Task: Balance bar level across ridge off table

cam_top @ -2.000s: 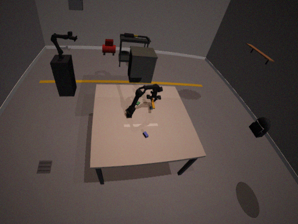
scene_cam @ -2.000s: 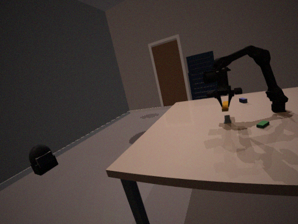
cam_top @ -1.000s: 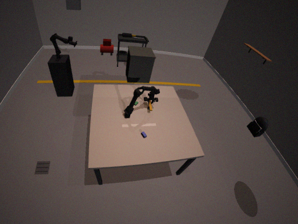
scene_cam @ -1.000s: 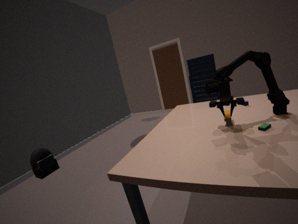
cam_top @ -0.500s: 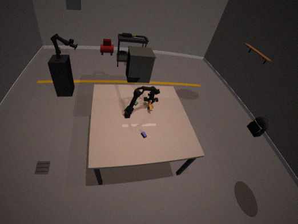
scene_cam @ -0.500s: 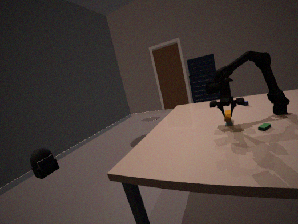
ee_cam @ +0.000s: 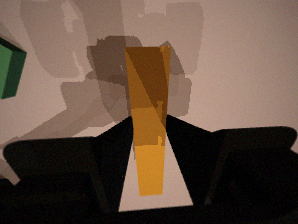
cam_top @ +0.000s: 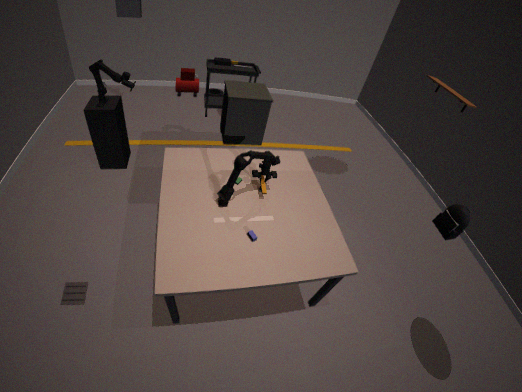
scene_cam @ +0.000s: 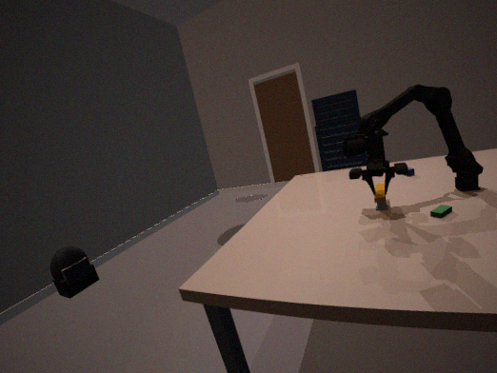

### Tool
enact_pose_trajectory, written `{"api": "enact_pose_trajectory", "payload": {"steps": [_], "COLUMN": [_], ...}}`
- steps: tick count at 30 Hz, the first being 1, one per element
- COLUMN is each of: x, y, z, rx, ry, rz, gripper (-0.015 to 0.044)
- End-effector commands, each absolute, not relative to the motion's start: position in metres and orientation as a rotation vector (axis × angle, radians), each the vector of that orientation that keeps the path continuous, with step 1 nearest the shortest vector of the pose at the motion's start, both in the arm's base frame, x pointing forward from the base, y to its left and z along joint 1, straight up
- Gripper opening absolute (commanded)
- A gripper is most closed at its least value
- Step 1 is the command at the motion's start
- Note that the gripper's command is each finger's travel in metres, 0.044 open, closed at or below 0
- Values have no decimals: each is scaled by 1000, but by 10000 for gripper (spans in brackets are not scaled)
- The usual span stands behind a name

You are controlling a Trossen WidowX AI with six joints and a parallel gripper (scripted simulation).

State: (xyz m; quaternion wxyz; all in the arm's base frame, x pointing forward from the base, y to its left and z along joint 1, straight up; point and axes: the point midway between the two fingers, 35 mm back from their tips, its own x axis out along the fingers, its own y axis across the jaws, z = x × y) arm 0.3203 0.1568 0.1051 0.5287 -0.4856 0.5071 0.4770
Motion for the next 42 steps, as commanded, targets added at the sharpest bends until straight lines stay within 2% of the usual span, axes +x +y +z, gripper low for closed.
{"api": "enact_pose_trajectory", "payload": {"steps": [1, 42], "x": [320, 320], "y": [157, 157], "z": [104, 101], "rx": [-1155, -1155], "ry": [1213, 1213], "rz": [1140, 1140], "gripper": [0, 0]}}
